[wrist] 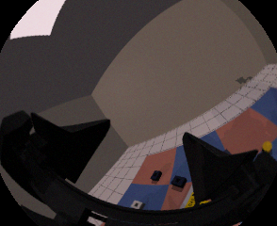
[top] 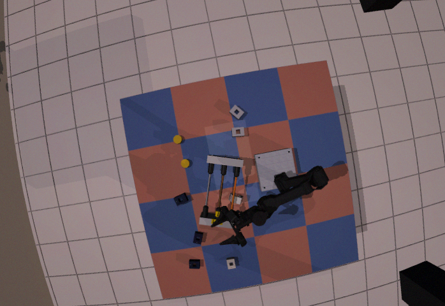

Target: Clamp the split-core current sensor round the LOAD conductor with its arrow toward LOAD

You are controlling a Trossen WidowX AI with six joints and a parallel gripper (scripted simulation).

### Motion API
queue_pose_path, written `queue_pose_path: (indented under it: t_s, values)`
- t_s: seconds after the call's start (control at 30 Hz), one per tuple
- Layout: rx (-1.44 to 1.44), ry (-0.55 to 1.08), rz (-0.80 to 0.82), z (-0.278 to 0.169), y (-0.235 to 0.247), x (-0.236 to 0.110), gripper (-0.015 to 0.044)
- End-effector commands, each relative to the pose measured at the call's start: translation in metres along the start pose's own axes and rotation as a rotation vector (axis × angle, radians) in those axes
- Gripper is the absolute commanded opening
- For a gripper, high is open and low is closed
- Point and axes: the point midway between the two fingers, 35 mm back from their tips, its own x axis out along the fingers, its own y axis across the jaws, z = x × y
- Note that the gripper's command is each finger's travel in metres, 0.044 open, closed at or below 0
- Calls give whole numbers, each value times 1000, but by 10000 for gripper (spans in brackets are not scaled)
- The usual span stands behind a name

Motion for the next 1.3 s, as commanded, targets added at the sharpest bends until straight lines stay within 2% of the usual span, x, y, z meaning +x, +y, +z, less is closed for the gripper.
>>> queue_pose_path:
  t_s: [0.0, 0.13, 0.67, 0.73, 0.93, 1.17, 1.27]
  values:
    - [-613, 7, -211, 39, -53, -38, 440]
    - [-800, 34, -282, 50, -68, -52, 440]
    - [-802, 48, -286, 49, -69, -50, 440]
    - [-785, 155, -301, 34, -75, -38, 440]
    - [-732, 642, -367, -43, -96, -6, 440]
    - [-716, 1156, -441, -124, -105, -11, 440]
    - [-720, 1253, -454, -137, -105, -16, 440]
